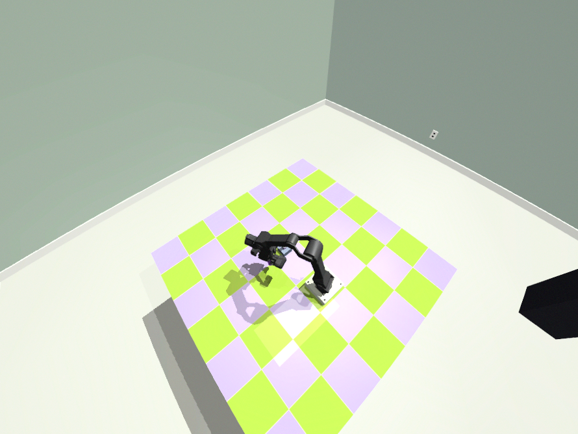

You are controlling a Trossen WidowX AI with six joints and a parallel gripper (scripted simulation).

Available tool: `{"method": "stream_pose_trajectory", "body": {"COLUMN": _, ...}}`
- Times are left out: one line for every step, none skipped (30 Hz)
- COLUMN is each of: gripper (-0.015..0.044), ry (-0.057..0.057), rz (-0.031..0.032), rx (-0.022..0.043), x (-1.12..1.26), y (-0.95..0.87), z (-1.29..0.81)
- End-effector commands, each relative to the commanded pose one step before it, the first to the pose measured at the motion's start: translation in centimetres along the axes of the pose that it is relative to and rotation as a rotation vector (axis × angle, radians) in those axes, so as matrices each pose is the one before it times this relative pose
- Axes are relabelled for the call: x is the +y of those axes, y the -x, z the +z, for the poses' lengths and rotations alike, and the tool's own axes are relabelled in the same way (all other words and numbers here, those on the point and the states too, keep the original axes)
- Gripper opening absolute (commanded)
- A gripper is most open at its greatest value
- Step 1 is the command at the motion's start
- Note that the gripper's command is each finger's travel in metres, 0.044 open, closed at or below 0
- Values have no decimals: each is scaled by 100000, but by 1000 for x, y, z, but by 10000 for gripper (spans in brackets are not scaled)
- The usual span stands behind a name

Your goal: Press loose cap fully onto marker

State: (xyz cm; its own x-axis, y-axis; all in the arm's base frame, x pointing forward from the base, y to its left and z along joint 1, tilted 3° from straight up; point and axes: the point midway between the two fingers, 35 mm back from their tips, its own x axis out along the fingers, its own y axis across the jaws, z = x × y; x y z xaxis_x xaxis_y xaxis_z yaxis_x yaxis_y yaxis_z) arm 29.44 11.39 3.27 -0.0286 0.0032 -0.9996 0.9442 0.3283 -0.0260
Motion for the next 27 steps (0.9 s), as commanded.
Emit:
{"method": "stream_pose_trajectory", "body": {"gripper": 0, "ry": -615, "rz": 975, "rx": -318, "x": 166, "y": 1709, "z": 19}}
{"method": "stream_pose_trajectory", "body": {"gripper": 0, "ry": 0, "rz": -1, "rx": 0, "x": -16, "y": 172, "z": -1}}
{"method": "stream_pose_trajectory", "body": {"gripper": 0, "ry": 0, "rz": 0, "rx": 0, "x": -6, "y": 57, "z": 0}}
{"method": "stream_pose_trajectory", "body": {"gripper": 0, "ry": 0, "rz": 0, "rx": 0, "x": 0, "y": 0, "z": 0}}
{"method": "stream_pose_trajectory", "body": {"gripper": 0, "ry": 0, "rz": 0, "rx": 0, "x": 0, "y": 0, "z": 0}}
{"method": "stream_pose_trajectory", "body": {"gripper": 0, "ry": 7, "rz": 16, "rx": 0, "x": 5, "y": 26, "z": 55}}
{"method": "stream_pose_trajectory", "body": {"gripper": 0, "ry": 20, "rz": 47, "rx": 0, "x": 13, "y": 79, "z": 166}}
{"method": "stream_pose_trajectory", "body": {"gripper": 0, "ry": 34, "rz": 78, "rx": -1, "x": 20, "y": 132, "z": 277}}
{"method": "stream_pose_trajectory", "body": {"gripper": 0, "ry": 42, "rz": 95, "rx": -3, "x": 20, "y": 163, "z": 341}}
{"method": "stream_pose_trajectory", "body": {"gripper": 0, "ry": 42, "rz": 95, "rx": -5, "x": 16, "y": 163, "z": 341}}
{"method": "stream_pose_trajectory", "body": {"gripper": 0, "ry": 42, "rz": 95, "rx": -7, "x": 11, "y": 163, "z": 342}}
{"method": "stream_pose_trajectory", "body": {"gripper": 0, "ry": 42, "rz": 94, "rx": -9, "x": 6, "y": 163, "z": 342}}
{"method": "stream_pose_trajectory", "body": {"gripper": 0, "ry": 42, "rz": 94, "rx": -11, "x": 2, "y": 163, "z": 342}}
{"method": "stream_pose_trajectory", "body": {"gripper": 0, "ry": 29, "rz": 68, "rx": -21, "x": -6, "y": 161, "z": 344}}
{"method": "stream_pose_trajectory", "body": {"gripper": 0, "ry": 14, "rz": 37, "rx": -31, "x": -14, "y": 159, "z": 346}}
{"method": "stream_pose_trajectory", "body": {"gripper": 0, "ry": -13, "rz": -18, "rx": -48, "x": -25, "y": 156, "z": 348}}
{"method": "stream_pose_trajectory", "body": {"gripper": 0, "ry": -13, "rz": -20, "rx": -48, "x": -29, "y": 156, "z": 348}}
{"method": "stream_pose_trajectory", "body": {"gripper": 0, "ry": -13, "rz": -21, "rx": -47, "x": -34, "y": 156, "z": 348}}
{"method": "stream_pose_trajectory", "body": {"gripper": 0, "ry": -13, "rz": -22, "rx": -47, "x": -39, "y": 156, "z": 347}}
{"method": "stream_pose_trajectory", "body": {"gripper": 0, "ry": -13, "rz": -23, "rx": -46, "x": -43, "y": 156, "z": 347}}
{"method": "stream_pose_trajectory", "body": {"gripper": 0, "ry": -13, "rz": -24, "rx": -45, "x": -48, "y": 156, "z": 346}}
{"method": "stream_pose_trajectory", "body": {"gripper": 0, "ry": -13, "rz": -26, "rx": -45, "x": -53, "y": 156, "z": 346}}
{"method": "stream_pose_trajectory", "body": {"gripper": 0, "ry": -13, "rz": -27, "rx": -44, "x": -58, "y": 156, "z": 345}}
{"method": "stream_pose_trajectory", "body": {"gripper": 0, "ry": -13, "rz": -28, "rx": -43, "x": -62, "y": 155, "z": 344}}
{"method": "stream_pose_trajectory", "body": {"gripper": 0, "ry": -13, "rz": -29, "rx": -43, "x": -67, "y": 155, "z": 343}}
{"method": "stream_pose_trajectory", "body": {"gripper": 0, "ry": -57, "rz": 9, "rx": -93, "x": -70, "y": 161, "z": 358}}
{"method": "stream_pose_trajectory", "body": {"gripper": 0, "ry": -28, "rz": -18, "rx": -60, "x": -75, "y": 157, "z": 347}}
